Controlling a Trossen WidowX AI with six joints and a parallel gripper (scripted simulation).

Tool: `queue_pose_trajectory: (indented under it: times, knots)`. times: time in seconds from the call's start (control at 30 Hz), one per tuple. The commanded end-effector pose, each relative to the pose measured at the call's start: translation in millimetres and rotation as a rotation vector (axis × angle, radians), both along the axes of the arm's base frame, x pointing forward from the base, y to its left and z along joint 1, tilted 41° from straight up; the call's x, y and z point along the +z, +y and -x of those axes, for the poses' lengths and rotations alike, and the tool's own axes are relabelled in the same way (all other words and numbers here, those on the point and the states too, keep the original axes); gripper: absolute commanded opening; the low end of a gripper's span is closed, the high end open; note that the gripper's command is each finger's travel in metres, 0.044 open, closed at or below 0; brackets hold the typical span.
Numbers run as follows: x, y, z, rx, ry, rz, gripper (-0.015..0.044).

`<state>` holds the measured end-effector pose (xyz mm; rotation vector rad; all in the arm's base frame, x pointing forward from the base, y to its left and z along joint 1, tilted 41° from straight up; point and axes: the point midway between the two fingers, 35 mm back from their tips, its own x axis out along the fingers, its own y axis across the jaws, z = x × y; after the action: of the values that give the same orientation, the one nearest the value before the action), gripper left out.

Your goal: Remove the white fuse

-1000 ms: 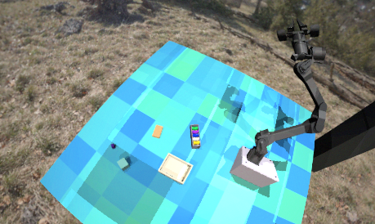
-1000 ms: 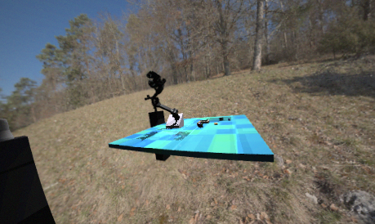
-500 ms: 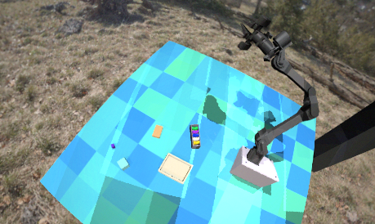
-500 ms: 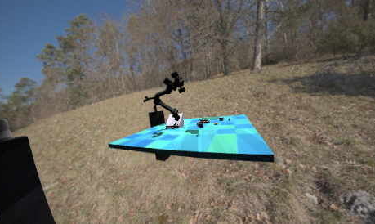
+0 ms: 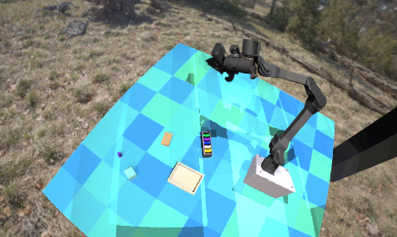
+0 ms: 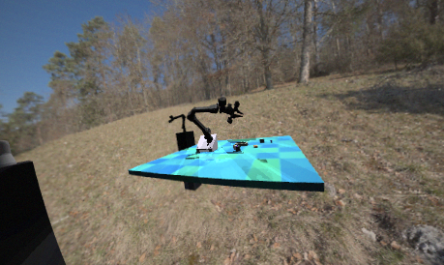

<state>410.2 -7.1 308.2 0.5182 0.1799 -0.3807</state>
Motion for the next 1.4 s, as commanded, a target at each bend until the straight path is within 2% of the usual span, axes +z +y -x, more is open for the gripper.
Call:
queue_pose_trajectory:
  times: [0.0, 0.1, 0.3, 0.5, 0.6, 0.67, 1.37]
  knots:
    - [-60.3, 10.7, -4.8, 0.053, 0.227, 0.140, 0.0074]
    - [-93.9, 13.2, -3.1, 0.082, 0.368, 0.227, 0.0074]
    - [-189.1, 14.0, 21.8, 0.212, 0.827, 0.512, 0.0074]
    - [-265.4, 7.5, 72.0, 0.435, 1.318, 0.810, 0.0074]
    - [-292.4, 1.3, 102.8, 0.586, 1.572, 0.957, 0.0074]
    - [-300.8, -1.7, 115.5, 0.654, 1.675, 1.013, 0.0074]
    - [-315.3, -3.5, 118.1, 0.663, 1.688, 1.020, 0.0074]
